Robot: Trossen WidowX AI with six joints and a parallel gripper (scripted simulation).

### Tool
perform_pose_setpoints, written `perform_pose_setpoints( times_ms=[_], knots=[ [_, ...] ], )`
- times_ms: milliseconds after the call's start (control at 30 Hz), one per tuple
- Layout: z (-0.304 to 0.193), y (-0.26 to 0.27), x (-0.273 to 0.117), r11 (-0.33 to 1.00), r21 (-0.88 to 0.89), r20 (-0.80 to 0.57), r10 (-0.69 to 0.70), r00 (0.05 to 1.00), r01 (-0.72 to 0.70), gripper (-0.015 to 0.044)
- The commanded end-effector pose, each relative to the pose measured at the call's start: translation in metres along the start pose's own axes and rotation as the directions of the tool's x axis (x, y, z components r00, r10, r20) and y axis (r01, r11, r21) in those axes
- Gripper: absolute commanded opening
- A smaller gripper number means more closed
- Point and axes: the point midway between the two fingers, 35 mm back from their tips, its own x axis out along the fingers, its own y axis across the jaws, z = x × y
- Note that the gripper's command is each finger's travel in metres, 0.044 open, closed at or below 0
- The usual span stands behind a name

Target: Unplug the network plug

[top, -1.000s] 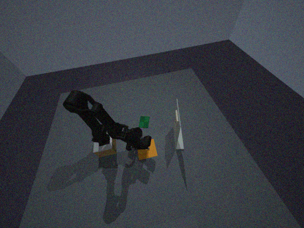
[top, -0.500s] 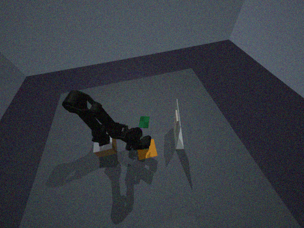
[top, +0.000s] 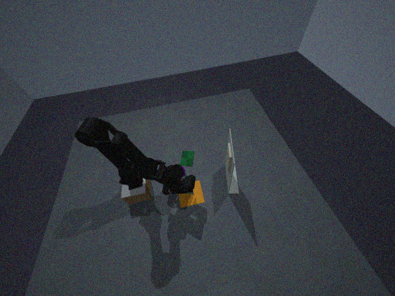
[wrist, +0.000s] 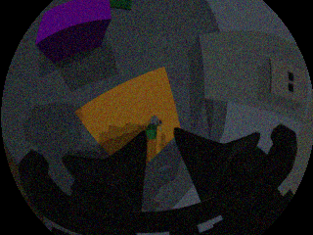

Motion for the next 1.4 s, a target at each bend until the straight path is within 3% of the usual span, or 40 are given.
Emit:
perform_pose_setpoints(
  times_ms=[0, 1367],
  knots=[
    [0.000, -0.001, -0.003, 1.000, -0.001, 0.001, -0.002, 1.000, 0.002, 0.0156],
    [0.001, -0.012, -0.025, 1.000, -0.003, 0.004, -0.003, 1.000, 0.003, 0.0156]
  ],
)
